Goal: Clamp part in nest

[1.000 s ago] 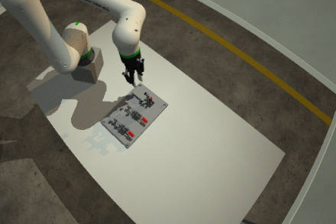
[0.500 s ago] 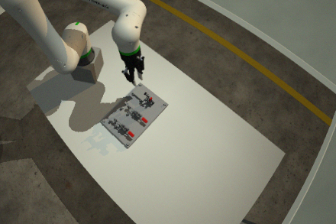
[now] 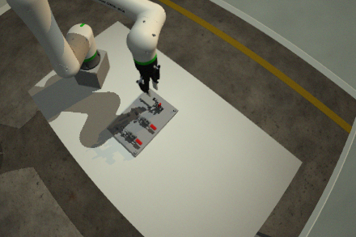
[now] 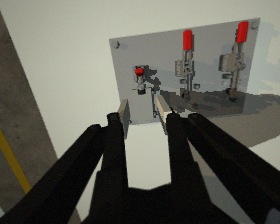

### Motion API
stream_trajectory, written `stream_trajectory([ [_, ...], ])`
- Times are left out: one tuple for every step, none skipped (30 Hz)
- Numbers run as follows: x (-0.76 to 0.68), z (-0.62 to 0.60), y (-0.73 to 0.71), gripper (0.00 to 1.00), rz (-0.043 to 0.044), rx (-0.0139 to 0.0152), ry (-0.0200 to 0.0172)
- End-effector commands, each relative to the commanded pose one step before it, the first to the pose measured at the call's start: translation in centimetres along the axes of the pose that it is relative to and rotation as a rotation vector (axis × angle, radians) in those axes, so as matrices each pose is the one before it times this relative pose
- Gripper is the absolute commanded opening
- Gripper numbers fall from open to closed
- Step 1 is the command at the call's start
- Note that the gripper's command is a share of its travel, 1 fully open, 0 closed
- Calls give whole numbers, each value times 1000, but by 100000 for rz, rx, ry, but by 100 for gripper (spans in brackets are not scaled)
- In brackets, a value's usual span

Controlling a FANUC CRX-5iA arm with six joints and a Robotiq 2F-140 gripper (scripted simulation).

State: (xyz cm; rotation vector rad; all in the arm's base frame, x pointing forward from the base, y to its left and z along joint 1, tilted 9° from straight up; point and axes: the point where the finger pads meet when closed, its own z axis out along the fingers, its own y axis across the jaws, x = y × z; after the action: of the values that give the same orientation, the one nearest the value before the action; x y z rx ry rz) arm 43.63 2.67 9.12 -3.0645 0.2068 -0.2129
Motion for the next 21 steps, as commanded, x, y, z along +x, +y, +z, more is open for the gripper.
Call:
stream_trajectory([
  [2014, 5, -24, 28, -51, 106, -166],
  [374, 0, 1, 28, 0, 0, 0],
  [339, 0, 1, 28, 0, 0, 0],
  [301, 0, 1, 28, 0, 0, 0],
  [261, 0, 1, 28, 0, 0, 0],
  [218, 0, 1, 28, 0, 0, 0],
  [176, 0, 0, 28, 0, 0, 0],
  [135, 0, 0, 28, 0, 0, 0],
  [97, 0, 1, 28, 0, 0, 0],
  [62, 0, 0, 28, 0, 0, 0],
  [34, 0, 0, 28, 0, 0, 0],
  [0, 0, 0, 28, 0, 0, 0],
  [0, 0, 0, 28, 0, 0, 0],
  [13, 0, 0, 28, 0, 0, 0],
  [2, 0, 0, 28, 0, 0, 0],
  [0, 1, 0, 28, 0, 0, 0],
  [0, 6, 0, 28, 0, 0, 0],
  [0, 16, 0, 28, 0, 0, 0],
  [0, 29, 0, 28, 0, 0, 0],
  [0, 46, 0, 28, 0, 0, 0],
  [0, 65, 0, 28, 0, 0, 0],
])
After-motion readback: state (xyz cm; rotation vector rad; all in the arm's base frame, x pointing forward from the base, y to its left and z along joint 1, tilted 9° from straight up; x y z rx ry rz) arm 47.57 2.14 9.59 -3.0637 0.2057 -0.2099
